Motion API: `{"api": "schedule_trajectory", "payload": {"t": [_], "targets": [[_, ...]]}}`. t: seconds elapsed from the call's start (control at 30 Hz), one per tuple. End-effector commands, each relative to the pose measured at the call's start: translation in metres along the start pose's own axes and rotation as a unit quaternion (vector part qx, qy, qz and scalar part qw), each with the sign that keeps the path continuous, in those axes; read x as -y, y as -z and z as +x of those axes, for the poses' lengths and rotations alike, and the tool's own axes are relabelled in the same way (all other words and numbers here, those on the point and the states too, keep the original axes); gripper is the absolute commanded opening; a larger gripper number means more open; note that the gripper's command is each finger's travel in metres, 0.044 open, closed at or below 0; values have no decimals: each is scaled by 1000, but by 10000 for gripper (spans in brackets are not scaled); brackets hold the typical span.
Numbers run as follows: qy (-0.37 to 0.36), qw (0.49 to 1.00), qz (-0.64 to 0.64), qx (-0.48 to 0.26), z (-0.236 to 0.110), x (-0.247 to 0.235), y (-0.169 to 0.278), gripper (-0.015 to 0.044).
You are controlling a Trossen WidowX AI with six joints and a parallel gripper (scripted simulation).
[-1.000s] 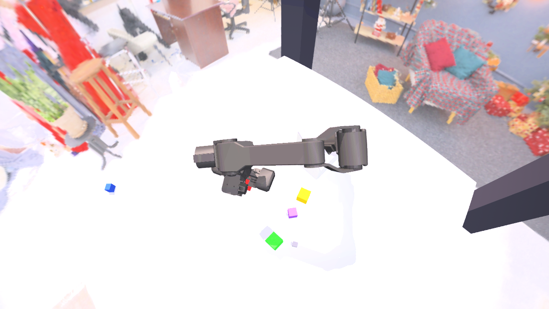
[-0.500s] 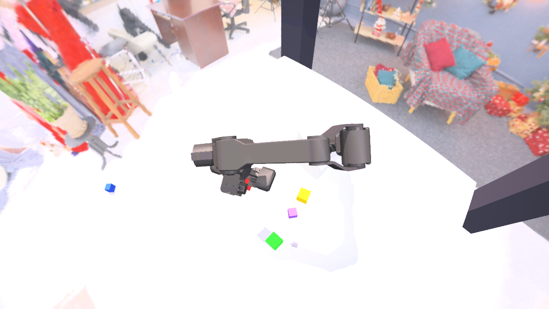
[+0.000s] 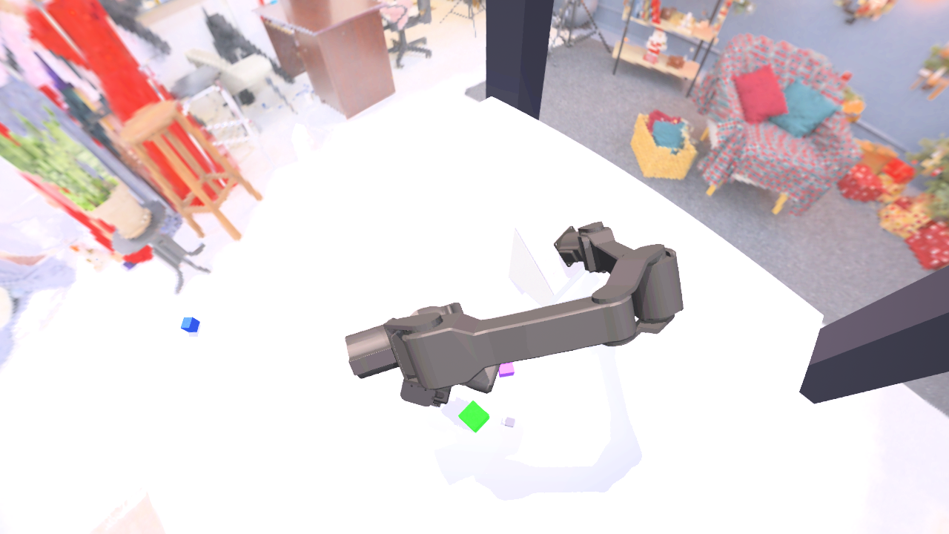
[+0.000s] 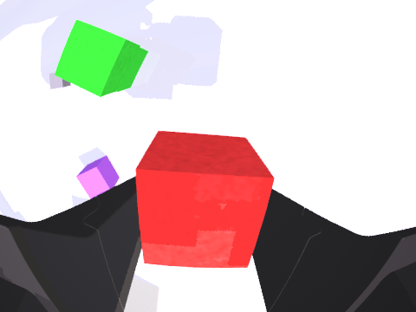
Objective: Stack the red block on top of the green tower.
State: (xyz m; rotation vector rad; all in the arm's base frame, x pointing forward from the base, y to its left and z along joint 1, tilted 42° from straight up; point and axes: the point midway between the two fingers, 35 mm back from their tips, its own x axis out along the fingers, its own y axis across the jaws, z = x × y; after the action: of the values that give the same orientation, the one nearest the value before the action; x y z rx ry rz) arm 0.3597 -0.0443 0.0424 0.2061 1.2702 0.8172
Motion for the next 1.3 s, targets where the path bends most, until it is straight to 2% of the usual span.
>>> {"api": "schedule_trajectory", "payload": {"t": [0.0, 0.23, 0.6, 0.83, 1.27], "targets": [[-3, 1000, 1, 4, -1, -30, -27, 0], [-11, 1000, 4, 6, -1, -71, -54, 0], [-11, 1000, 4, 6, 11, -73, -55, 0], [-11, 1000, 4, 6, 37, -74, -56, 0], [-11, 1000, 4, 6, 37, -74, -56, 0]]}}
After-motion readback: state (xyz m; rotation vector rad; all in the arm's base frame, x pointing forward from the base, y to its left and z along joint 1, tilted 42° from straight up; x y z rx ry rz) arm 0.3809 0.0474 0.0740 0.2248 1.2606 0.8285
